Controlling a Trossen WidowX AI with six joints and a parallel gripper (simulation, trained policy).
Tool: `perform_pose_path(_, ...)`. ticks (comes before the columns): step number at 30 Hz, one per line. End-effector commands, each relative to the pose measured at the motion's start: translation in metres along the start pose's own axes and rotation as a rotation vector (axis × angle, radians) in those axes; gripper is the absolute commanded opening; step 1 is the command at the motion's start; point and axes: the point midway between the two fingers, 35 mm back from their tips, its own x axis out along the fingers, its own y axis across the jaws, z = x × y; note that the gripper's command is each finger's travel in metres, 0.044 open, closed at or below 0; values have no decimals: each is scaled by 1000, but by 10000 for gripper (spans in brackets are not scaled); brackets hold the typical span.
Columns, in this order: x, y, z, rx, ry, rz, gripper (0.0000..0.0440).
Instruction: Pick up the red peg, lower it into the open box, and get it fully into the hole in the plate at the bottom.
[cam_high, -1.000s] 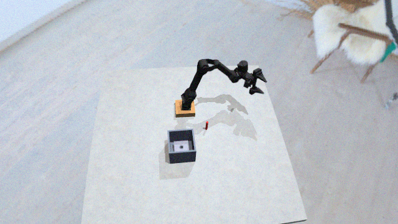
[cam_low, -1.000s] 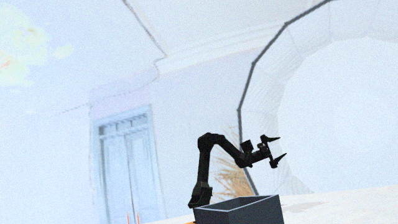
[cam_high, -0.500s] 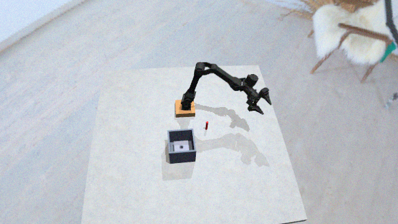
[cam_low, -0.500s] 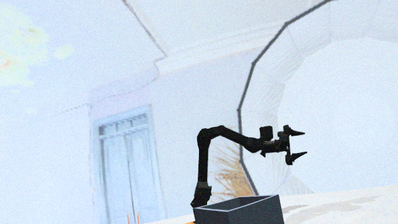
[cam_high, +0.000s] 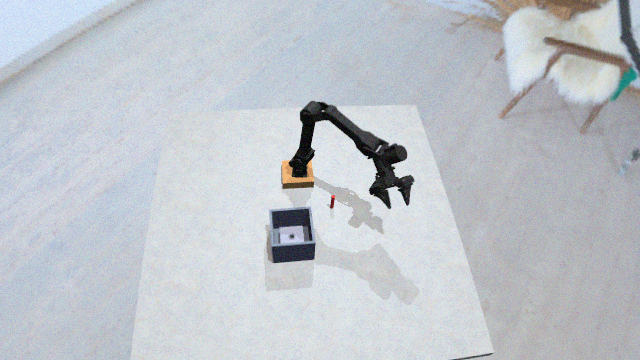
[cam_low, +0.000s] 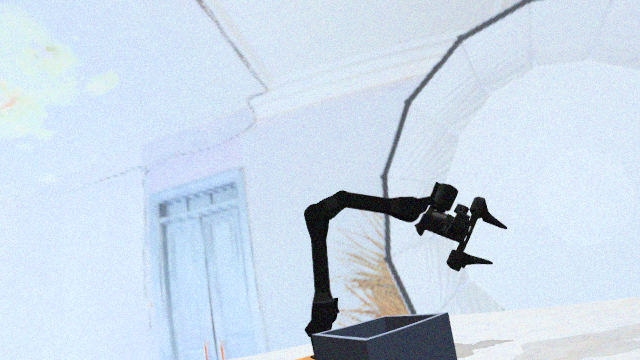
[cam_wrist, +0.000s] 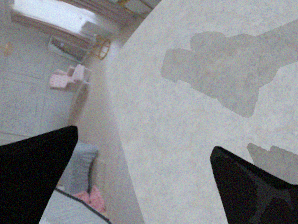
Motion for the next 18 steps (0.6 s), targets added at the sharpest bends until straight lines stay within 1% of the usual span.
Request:
perform_pose_path(1,-9,-38,48,66,7,-204,440)
perform_pose_path(9,-41,-95,84,146,39,-454,440)
perform_pose_path(18,-85,-142,94,232,98,-645,440)
